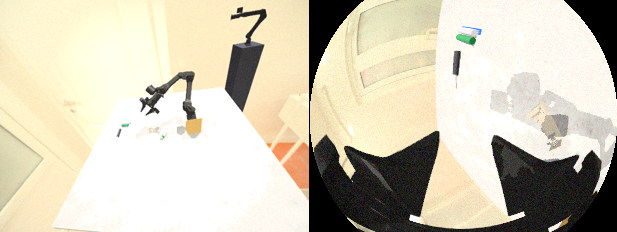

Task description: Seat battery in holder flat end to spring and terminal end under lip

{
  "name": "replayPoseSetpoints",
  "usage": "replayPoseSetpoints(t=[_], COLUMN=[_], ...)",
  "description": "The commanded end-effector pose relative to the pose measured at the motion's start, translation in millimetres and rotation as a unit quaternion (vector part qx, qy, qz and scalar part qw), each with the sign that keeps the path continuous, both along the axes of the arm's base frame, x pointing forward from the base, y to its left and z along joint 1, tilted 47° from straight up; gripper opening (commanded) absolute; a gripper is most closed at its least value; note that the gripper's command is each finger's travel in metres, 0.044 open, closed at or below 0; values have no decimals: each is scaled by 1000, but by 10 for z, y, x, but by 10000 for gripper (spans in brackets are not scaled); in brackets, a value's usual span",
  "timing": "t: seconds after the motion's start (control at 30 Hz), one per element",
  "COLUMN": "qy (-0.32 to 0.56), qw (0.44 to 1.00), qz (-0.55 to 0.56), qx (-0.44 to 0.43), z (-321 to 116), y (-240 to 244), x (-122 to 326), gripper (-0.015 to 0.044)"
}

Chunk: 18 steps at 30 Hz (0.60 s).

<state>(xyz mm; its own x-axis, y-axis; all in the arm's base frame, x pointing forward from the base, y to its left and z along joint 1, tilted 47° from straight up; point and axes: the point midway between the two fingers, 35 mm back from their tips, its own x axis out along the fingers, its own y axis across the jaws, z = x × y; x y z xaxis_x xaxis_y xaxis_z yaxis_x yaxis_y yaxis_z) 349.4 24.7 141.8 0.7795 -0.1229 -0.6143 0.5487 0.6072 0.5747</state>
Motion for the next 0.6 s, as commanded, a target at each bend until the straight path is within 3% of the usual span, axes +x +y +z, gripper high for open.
replayPoseSetpoints(t=[0.0, 0.27, 0.57], qy=[114, 153, 64], qw=[973, 894, 814], qz=[-184, -415, -577], qx=[80, 73, 5], z=[-742, -1401, -1724], y=[76, 63, -42], x=[-212, -657, -1082], gripper=[241, 241, 241])
